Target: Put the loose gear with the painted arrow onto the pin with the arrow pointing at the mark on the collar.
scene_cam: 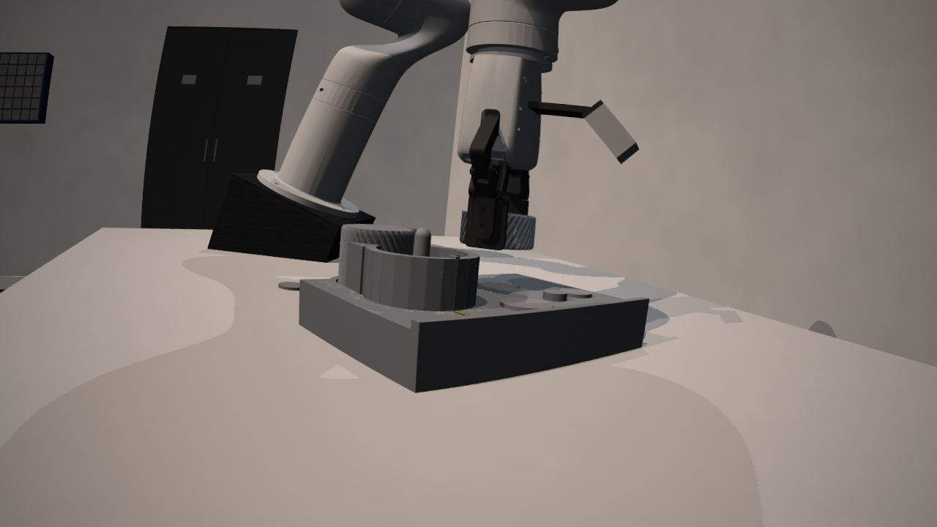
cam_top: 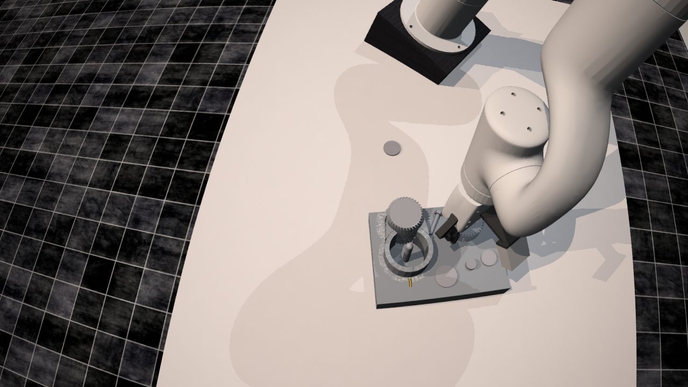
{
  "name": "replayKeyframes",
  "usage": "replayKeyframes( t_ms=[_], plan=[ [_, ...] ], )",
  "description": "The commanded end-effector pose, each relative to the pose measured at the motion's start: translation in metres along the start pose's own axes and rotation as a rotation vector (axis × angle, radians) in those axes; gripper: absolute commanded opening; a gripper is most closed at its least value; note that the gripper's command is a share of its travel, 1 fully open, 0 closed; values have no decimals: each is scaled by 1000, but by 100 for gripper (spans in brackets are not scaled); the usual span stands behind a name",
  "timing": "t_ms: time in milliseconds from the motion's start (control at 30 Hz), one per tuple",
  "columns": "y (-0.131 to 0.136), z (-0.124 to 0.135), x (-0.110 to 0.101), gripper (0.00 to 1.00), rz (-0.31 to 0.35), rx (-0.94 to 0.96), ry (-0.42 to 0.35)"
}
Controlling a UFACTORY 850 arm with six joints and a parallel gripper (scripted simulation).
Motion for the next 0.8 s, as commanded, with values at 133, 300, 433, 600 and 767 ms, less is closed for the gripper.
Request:
replayKeyframes(
  t_ms=[133, 300, 433, 600, 767],
  plan=[
    [1, -1, -15, 0, -1, 0, -1],
    [1, -1, -26, 0, -1, 0, -1],
    [1, -1, -32, 0, -1, 0, -1],
    [1, -1, -36, 0, -1, 0, -1],
    [1, -1, -40, 0, -1, 0, -1]
  ],
)
Point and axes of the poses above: the point where the finger pads meet when closed, its own x axis out along the fingers, its own y axis across the jaws, z = x × y, the point moved 2 cm from there along -x, back along the fingers, and after that the axes turned 14 degrees about -x, right-handed, at the moved point
